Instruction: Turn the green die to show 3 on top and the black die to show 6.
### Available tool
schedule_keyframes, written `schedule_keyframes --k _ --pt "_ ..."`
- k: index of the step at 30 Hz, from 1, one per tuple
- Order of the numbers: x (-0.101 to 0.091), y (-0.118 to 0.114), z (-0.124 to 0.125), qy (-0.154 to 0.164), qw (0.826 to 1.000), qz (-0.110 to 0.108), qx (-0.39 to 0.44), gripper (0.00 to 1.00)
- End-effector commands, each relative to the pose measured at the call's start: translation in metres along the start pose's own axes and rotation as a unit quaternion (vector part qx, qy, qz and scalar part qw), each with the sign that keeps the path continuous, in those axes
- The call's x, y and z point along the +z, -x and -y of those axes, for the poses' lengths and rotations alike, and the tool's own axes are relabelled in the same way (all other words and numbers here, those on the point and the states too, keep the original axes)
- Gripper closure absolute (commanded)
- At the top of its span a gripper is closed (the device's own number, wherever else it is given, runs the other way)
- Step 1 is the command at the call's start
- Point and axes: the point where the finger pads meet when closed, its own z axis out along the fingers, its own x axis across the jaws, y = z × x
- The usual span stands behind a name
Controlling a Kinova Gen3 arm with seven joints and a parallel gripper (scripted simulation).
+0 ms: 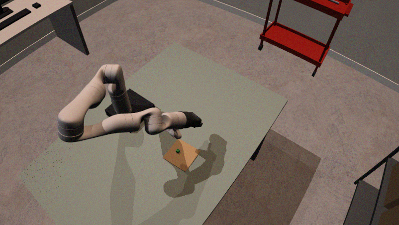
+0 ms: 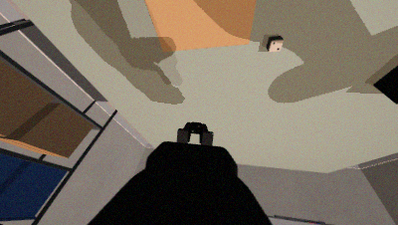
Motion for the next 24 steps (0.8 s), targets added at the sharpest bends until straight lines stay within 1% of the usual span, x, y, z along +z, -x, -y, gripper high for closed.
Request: schedule_keyframes --k 1,3,7,11,24 --pt "-0.0022 0.0008 0.0142 0.058 0.998 -0.003 0.039 0.66" --pt "-0.0022 0.0008 0.0142 0.058 0.998 -0.003 0.039 0.66" --pt "-0.0027 0.0007 0.0148 0.089 0.995 -0.002 0.039 0.66" --pt "-0.0031 0.0009 0.0148 0.104 0.994 0.000 0.039 0.66" --pt "-0.0015 0.0009 0.0169 0.108 0.993 0.000 0.039 0.66"
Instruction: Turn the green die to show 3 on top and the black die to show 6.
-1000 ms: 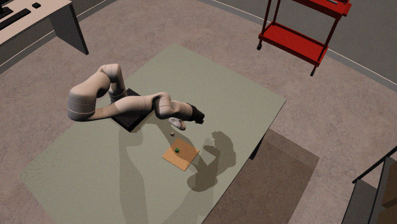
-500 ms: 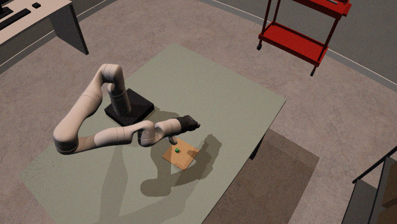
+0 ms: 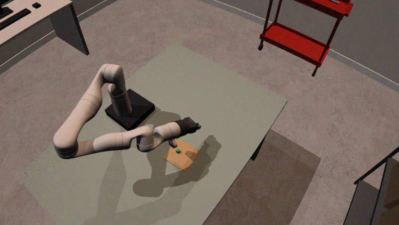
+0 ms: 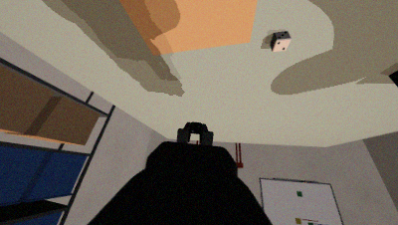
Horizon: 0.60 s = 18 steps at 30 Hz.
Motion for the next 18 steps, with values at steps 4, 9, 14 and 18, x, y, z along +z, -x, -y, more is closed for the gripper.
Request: schedule_keyframes --k 4,9,14,18 --pt "0.004 0.000 0.008 0.001 1.000 0.000 0.000 0.66" --pt "0.012 0.000 0.023 0.001 1.000 0.000 0.000 0.66" --pt "0.018 0.000 0.033 0.001 1.000 0.000 0.000 0.66" --pt "0.025 0.000 0.047 0.001 1.000 0.000 0.000 0.66"
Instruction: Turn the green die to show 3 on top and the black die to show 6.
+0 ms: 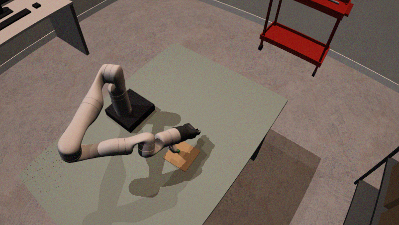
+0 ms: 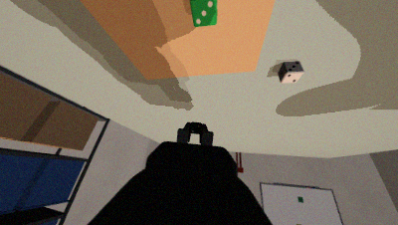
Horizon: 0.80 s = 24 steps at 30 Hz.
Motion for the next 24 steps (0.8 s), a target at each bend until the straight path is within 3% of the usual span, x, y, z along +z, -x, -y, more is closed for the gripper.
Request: schedule_keyframes --k 1,9,24 --pt "0.007 -0.001 0.007 0.005 1.000 -0.002 0.004 0.66" --pt "0.015 -0.001 0.022 0.005 1.000 -0.002 0.004 0.66" --pt "0.016 -0.001 0.024 0.005 1.000 -0.002 0.004 0.66"
